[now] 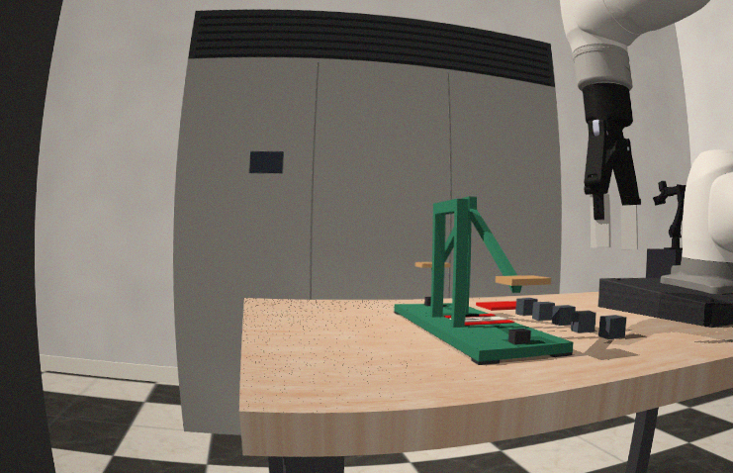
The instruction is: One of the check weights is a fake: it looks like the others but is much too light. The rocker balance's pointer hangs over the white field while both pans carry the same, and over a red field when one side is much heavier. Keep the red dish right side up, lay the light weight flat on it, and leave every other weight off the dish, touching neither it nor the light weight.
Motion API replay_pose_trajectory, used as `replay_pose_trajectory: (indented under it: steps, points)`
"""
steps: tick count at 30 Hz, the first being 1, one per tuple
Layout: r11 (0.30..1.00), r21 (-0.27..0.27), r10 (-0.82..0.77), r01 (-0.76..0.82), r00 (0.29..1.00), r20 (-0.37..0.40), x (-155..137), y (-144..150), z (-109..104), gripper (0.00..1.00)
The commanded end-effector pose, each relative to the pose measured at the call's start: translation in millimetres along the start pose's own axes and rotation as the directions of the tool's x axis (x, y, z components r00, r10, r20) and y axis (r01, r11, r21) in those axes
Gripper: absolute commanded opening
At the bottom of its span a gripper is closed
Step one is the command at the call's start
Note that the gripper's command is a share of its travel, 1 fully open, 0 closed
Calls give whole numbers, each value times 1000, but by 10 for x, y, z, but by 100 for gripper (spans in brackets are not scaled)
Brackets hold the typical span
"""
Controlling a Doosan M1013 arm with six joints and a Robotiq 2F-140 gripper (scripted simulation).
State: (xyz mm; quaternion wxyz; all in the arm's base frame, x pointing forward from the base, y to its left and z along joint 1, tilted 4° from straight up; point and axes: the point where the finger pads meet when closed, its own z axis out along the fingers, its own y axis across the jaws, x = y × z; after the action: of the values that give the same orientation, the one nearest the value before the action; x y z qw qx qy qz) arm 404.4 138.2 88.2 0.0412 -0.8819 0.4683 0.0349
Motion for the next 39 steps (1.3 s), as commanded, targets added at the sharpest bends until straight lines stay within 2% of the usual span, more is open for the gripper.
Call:
replay_pose_trajectory:
  steps: [1,4,8,9,39]
  points:
    - [962,-4,275,-275,961,-23,5,11,60,100]
    - [903,1,430,-430,902,-23,6,11,87,100]
    - [781,5,625,-625,780,-42,6,12,95,100]
    - [781,5,625,-625,780,-42,6,12,95,35]
    - [781,5,625,-625,780,-42,6,12,95,35]
